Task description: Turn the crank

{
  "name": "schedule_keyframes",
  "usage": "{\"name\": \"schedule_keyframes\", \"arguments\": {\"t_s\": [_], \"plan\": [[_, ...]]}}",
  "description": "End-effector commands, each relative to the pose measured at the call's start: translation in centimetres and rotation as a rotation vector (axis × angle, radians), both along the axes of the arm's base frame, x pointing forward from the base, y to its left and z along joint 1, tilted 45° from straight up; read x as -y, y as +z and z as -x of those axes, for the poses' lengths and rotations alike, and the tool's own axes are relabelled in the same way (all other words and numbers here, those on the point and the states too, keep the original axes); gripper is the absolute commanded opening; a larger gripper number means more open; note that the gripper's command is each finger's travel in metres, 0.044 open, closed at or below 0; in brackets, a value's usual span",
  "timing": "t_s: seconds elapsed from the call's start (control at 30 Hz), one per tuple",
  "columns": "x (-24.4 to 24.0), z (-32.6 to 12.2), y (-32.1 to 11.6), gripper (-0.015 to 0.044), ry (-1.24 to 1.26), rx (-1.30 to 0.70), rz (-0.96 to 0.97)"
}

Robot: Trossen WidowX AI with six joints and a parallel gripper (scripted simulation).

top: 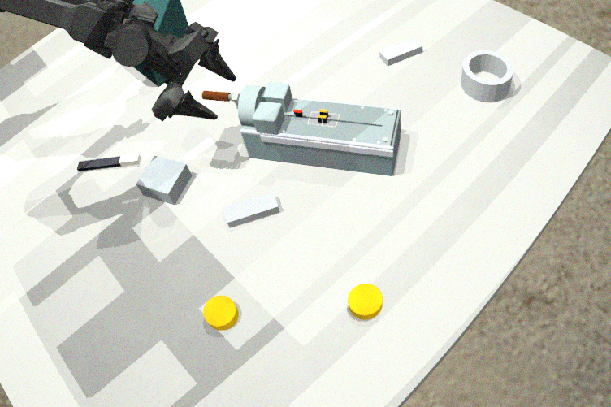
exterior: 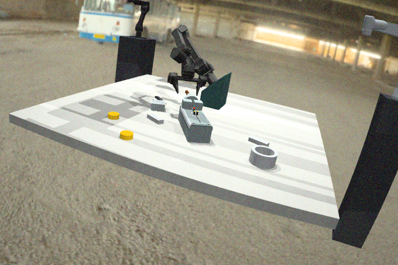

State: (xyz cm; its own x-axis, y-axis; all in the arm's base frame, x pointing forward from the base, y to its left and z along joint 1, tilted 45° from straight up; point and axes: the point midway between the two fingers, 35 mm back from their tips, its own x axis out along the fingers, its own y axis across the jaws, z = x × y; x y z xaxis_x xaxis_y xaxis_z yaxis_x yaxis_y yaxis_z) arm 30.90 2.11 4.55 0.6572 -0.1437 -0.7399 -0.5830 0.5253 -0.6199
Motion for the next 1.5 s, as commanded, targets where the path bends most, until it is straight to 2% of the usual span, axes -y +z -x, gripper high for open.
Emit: {"name": "schedule_keyframes", "arguments": {"t_s": [0.0,0.37,0.93,1.47], "plan": [[0.5,0.0,-0.7,0.044,0.005,-0.007,0.003],[1.5,0.0,-1.7,0.044,0.005,-0.005,0.004],[1.5,0.0,-1.7,0.0,0.005,-0.005,0.004],[1.9,-0.2,-1.5,0.0,0.005,-0.005,0.005]]}}
